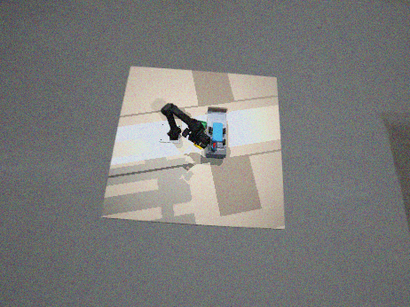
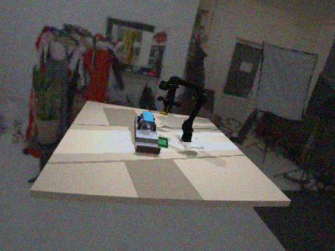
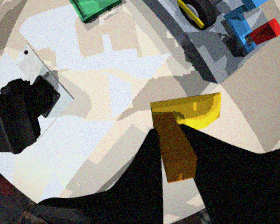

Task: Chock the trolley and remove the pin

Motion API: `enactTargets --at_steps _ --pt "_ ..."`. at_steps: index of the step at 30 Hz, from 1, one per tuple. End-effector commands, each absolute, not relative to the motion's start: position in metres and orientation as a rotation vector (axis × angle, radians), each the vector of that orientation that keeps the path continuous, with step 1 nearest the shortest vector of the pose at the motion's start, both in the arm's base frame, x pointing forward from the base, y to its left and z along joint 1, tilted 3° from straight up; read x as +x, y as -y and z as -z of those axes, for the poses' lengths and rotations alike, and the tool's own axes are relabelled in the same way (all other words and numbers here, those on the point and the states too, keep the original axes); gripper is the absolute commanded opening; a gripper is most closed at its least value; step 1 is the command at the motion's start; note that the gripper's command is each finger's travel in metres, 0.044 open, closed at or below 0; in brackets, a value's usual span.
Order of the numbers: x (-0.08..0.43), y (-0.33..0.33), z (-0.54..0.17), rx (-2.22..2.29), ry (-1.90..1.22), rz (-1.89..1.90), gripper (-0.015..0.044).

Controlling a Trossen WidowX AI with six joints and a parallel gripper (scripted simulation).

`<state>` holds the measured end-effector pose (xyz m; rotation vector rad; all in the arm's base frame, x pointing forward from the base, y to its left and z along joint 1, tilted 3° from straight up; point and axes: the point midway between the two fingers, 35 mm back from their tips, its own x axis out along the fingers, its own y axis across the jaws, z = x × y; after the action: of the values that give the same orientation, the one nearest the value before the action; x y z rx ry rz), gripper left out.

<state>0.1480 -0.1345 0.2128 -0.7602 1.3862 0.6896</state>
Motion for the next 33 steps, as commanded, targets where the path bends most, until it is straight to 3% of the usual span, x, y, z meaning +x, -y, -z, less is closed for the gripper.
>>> enactTargets --at_steps 1,33 --pt "0.1485 0.1341 -0.2139 -0.668 -1.412 -0.604 0.0000" --pt "0.1485 0.1341 -0.2140 0.084 -1.496 0.098 0.0000"
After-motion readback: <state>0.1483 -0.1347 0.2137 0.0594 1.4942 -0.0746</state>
